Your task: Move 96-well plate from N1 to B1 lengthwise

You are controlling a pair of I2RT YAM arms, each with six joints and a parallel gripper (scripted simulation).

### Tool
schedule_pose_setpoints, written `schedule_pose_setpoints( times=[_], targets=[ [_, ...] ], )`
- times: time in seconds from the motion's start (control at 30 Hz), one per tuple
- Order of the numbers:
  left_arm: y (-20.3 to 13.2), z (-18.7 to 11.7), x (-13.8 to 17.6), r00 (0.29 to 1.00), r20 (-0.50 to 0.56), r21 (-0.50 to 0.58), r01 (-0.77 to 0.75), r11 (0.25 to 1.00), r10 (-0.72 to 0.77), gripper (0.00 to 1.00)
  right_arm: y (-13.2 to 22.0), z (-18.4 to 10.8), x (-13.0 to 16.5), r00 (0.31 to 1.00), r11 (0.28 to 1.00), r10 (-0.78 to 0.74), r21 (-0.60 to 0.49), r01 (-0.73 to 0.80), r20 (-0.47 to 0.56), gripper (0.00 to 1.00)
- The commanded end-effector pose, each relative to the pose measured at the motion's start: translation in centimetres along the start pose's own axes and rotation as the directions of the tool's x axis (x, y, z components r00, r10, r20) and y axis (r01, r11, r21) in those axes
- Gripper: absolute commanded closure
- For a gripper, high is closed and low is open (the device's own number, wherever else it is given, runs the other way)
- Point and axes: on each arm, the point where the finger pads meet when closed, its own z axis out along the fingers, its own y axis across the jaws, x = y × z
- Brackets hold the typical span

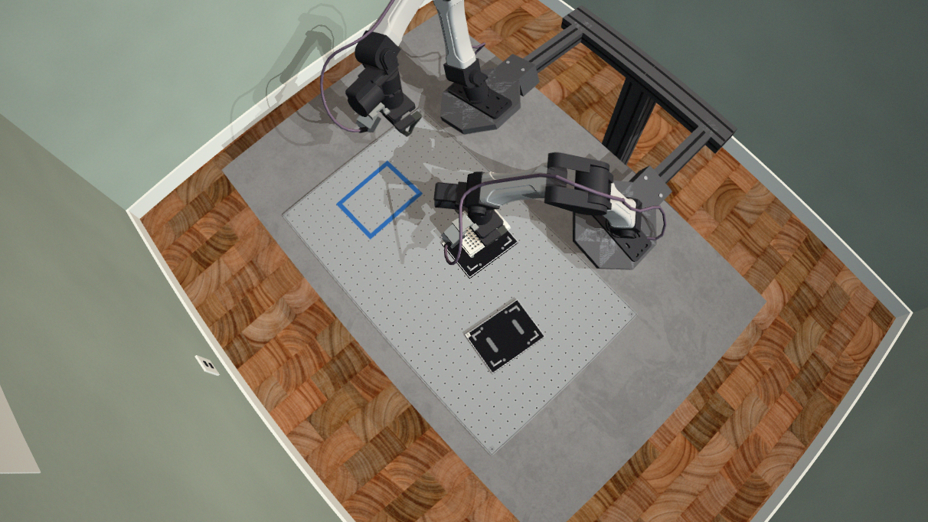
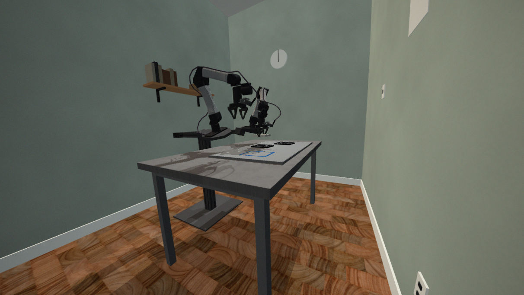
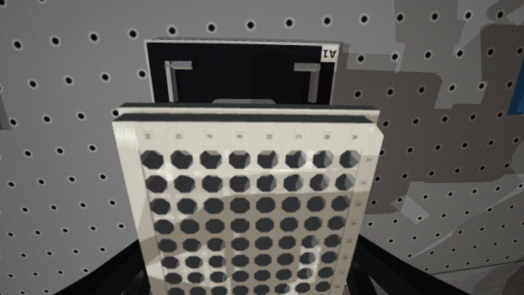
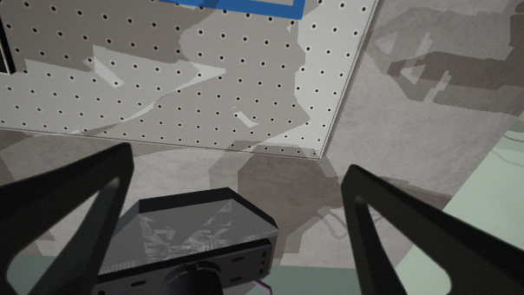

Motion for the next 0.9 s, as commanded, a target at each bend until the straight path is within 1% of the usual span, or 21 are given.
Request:
schedule_pose_setpoints(
  times=[0.0, 0.87],
  targets=[
    [0.08, -1.47, -1.21, 0.999, 0.021, 0.025, 0.035, 0.999, -0.035, 1.0, -0.03, 0.74, 1.1, 0.999, 1.0, -0.011, 0.015, 0.011, -0.048, 0.0],
    [0.25, -1.48, -1.35, 0.999, 0.023, 0.023, 0.025, 0.999, -0.025, 1.0, -0.03, 0.74, 1.1, 0.999, 1.0, -0.011, 0.015, 0.011, -0.048, 0.0]
  ],
)
